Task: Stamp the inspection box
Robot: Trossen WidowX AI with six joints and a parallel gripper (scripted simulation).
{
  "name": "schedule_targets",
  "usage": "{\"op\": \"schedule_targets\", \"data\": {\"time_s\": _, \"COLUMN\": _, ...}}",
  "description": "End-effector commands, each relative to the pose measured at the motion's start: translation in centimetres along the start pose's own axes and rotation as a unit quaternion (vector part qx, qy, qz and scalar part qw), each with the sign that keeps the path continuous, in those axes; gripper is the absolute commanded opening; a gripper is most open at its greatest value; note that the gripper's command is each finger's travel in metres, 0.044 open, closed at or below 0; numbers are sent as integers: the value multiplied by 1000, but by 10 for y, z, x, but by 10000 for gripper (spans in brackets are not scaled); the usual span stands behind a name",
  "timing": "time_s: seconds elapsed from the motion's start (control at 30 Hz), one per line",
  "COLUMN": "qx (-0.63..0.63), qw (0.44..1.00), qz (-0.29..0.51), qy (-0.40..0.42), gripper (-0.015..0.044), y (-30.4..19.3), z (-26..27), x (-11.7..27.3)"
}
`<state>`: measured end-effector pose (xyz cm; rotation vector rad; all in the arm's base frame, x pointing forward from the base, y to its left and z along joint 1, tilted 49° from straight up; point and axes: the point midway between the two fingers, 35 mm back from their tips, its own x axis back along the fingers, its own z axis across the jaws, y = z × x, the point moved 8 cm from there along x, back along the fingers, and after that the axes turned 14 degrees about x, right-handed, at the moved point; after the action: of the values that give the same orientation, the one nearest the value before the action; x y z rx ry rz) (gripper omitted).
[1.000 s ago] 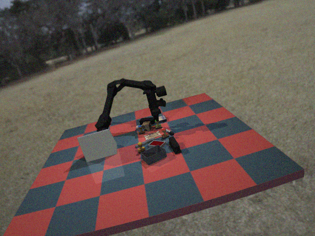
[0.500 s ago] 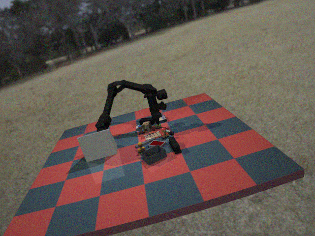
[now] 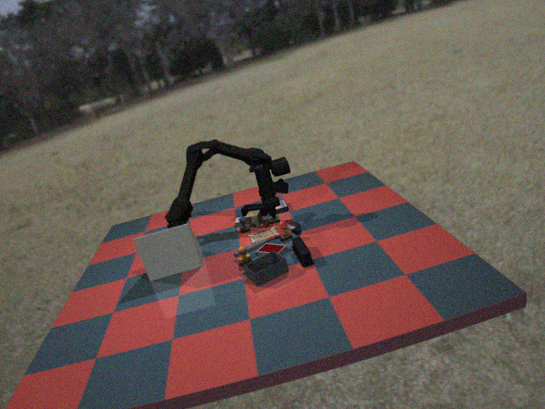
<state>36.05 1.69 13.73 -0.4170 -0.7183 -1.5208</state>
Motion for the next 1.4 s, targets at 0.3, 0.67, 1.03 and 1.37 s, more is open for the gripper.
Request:
{"op": "schedule_targets", "data": {"time_s": 0.3, "qx": 0, "qw": 1000, "qz": 0, "qy": 0, "gripper": 11, "y": 0, "z": 0, "x": 1}}
{"op": "schedule_targets", "data": {"time_s": 0.67, "qx": 0, "qw": 1000, "qz": 0, "qy": -1, "gripper": 0, "y": 1, "z": 0, "x": 6}}
{"op": "schedule_targets", "data": {"time_s": 1.03, "qx": 0, "qw": 1000, "qz": 0, "qy": -2, "gripper": 0, "y": 1, "z": 0, "x": 11}}
{"op": "schedule_targets", "data": {"time_s": 1.37, "qx": 0, "qw": 1000, "qz": 0, "qy": -3, "gripper": 0, "y": 1, "z": 0, "x": 16}}
